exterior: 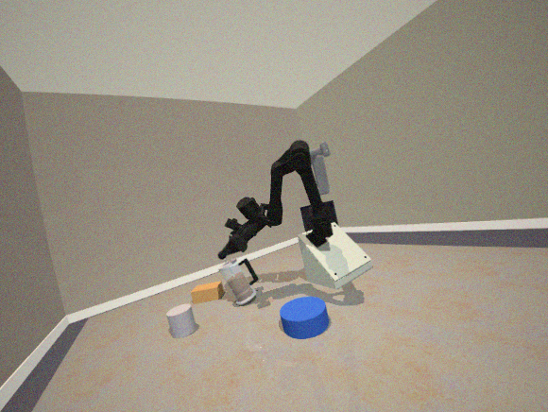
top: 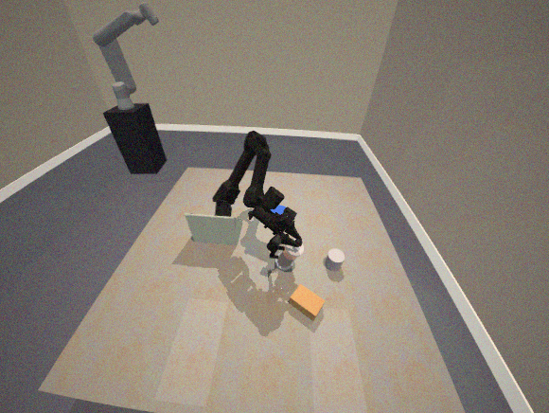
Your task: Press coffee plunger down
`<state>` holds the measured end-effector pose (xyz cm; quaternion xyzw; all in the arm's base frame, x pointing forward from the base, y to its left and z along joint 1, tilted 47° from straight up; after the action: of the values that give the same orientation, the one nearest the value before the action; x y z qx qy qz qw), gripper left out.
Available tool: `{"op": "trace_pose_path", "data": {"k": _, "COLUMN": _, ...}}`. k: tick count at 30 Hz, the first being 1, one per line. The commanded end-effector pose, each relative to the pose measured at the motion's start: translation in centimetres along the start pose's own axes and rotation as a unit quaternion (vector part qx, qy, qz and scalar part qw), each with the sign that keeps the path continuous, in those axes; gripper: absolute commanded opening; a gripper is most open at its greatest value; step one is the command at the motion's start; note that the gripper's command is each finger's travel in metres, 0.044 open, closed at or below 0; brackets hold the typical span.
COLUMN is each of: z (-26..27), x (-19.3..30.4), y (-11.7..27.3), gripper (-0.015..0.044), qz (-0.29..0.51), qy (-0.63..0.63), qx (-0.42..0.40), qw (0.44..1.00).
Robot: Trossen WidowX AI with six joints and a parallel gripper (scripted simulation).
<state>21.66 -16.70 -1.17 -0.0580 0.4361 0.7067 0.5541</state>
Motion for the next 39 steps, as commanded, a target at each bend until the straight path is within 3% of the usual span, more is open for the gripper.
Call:
{"op": "trace_pose_path", "data": {"k": 1, "z": 0.01, "x": 0.44, "y": -0.25, "gripper": 0.0126, "qz": 0.012, "qy": -0.008, "qx": -0.004, "qw": 1.000}}
{"op": "trace_pose_path", "data": {"k": 37, "z": -0.14, "x": -0.03, "y": -0.53, "gripper": 0.0126, "qz": 0.006, "qy": -0.003, "qx": -0.003, "qw": 1.000}}
{"op": "trace_pose_path", "data": {"k": 39, "z": -0.14, "x": -0.03, "y": -0.53, "gripper": 0.0178, "qz": 0.006, "qy": -0.003, "qx": -0.003, "qw": 1.000}}
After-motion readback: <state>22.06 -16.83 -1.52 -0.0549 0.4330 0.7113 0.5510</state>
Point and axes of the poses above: the point midway between the two fingers, 35 mm back from their tips, its own y axis back along the fingers, its own z axis across the jaws, x = y × z, the point moved 9 cm from there along y, back along the fingers, and after that the axes turned 6 degrees about y, right-handed, at the moved point
